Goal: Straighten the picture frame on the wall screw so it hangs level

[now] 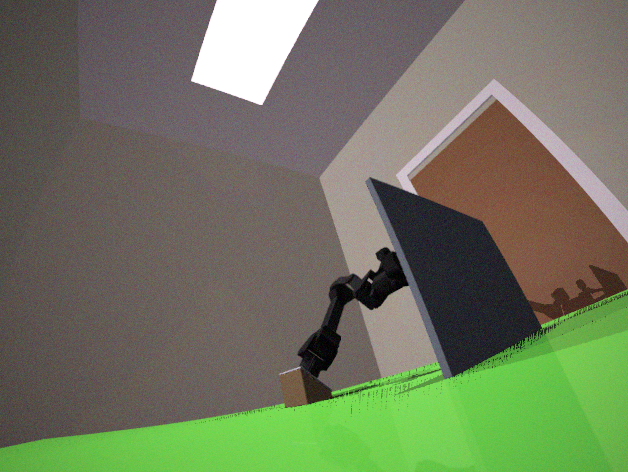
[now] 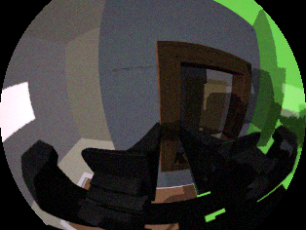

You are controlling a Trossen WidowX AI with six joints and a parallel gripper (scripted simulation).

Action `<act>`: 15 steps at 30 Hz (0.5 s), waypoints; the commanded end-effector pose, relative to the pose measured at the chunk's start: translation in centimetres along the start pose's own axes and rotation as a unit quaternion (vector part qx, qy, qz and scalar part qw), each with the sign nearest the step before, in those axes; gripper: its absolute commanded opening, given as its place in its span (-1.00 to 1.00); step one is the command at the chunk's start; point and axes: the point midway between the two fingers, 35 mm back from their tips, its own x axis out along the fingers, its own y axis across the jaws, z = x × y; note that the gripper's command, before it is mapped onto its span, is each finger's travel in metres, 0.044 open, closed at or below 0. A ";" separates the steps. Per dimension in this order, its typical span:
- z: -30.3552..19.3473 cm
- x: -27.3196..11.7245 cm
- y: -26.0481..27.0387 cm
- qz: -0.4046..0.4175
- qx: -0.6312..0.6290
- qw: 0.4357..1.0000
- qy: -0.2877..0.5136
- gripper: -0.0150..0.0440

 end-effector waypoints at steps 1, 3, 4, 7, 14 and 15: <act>0.0 0.0 0.0 0.001 0.012 1.000 0.001 -0.49; 0.0 0.0 0.0 0.001 0.017 1.000 0.001 -0.49; 0.0 0.0 0.0 0.001 0.020 1.000 0.001 -0.49; 0.0 0.0 -0.1 0.001 0.027 1.000 0.001 -0.49; 0.0 0.0 0.0 0.000 0.019 1.000 0.000 0.13; 0.0 0.0 0.0 0.000 0.019 1.000 0.000 0.22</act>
